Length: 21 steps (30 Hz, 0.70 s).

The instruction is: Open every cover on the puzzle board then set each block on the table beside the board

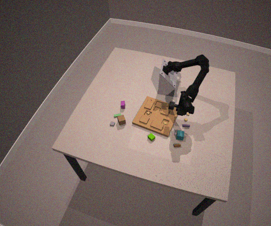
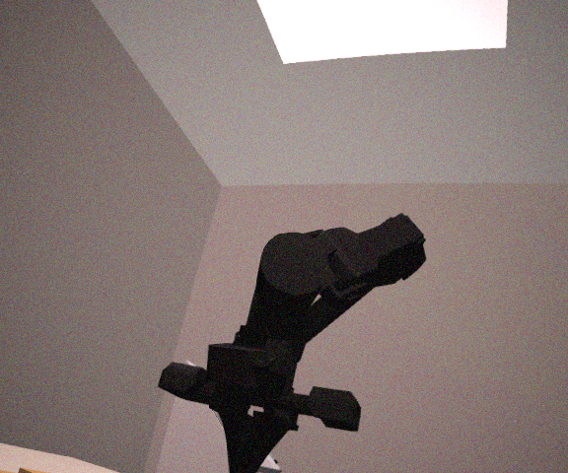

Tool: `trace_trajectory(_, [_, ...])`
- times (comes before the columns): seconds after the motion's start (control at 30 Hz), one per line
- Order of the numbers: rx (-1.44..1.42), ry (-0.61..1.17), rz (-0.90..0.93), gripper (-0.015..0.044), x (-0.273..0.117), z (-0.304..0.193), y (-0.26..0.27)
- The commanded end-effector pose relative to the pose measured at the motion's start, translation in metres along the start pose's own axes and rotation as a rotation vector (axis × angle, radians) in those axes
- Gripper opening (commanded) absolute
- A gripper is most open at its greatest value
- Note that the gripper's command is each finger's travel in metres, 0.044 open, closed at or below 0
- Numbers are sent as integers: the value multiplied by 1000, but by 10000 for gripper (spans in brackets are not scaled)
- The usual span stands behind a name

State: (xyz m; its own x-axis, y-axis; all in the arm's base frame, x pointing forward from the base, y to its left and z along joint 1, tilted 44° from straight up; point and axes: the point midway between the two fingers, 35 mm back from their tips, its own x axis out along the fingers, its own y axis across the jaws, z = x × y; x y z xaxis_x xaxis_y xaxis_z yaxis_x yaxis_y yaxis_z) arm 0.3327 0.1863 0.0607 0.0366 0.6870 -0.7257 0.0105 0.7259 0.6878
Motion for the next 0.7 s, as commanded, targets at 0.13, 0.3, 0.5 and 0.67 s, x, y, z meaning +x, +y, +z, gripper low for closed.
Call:
trace_trajectory(0.13, [-29,-10,-3,0,-1,27,-36])
trace_trajectory(0.3, [-60,2,-9,0,-1,41,-61])
trace_trajectory(0.5, [-111,15,2,0,0,56,-89])
trace_trajectory(0.67, [-137,17,15,0,0,62,-99])
